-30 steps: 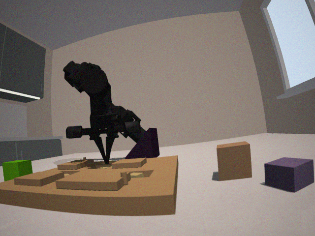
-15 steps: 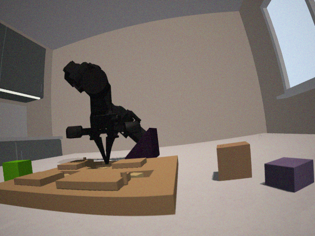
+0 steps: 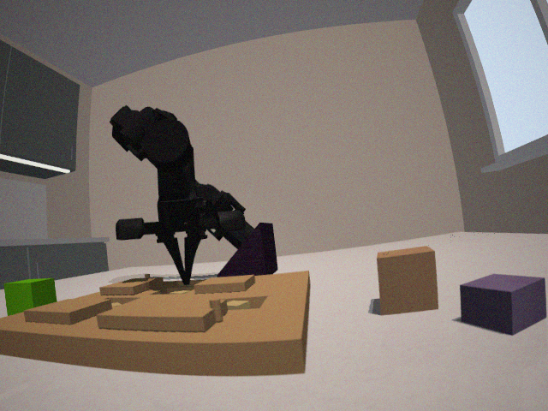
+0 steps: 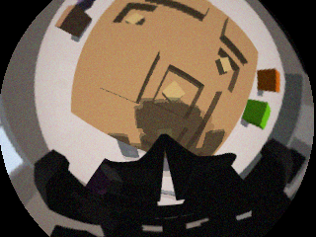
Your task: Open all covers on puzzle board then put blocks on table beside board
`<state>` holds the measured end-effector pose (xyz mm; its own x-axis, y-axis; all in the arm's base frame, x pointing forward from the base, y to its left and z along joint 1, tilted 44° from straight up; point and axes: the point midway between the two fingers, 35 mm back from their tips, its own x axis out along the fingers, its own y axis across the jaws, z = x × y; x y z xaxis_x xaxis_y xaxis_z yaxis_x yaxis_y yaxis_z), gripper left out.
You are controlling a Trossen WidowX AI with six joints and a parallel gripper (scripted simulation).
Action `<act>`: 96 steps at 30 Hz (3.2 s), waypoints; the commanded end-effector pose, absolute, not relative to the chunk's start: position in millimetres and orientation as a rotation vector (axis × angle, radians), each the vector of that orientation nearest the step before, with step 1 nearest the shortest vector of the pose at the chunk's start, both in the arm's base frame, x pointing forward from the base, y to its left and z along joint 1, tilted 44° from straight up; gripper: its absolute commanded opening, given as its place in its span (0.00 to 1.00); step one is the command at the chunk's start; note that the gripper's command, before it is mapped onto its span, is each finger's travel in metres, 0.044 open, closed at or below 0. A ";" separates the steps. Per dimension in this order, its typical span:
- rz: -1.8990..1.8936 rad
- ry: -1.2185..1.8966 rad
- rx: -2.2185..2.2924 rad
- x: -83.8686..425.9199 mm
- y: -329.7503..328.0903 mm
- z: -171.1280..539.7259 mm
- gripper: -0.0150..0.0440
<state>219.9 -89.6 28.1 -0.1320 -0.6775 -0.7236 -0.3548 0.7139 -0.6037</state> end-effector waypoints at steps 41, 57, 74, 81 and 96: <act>-0.338 1.743 -0.821 225.0 -71.6 47.1 0.50; -0.338 1.743 -0.821 225.0 -71.6 47.1 0.50; -0.338 1.743 -0.821 225.4 -71.6 47.0 0.50; -0.338 1.743 -0.821 225.4 -71.7 46.9 0.50; -0.338 1.743 -0.821 224.2 -80.9 37.8 0.50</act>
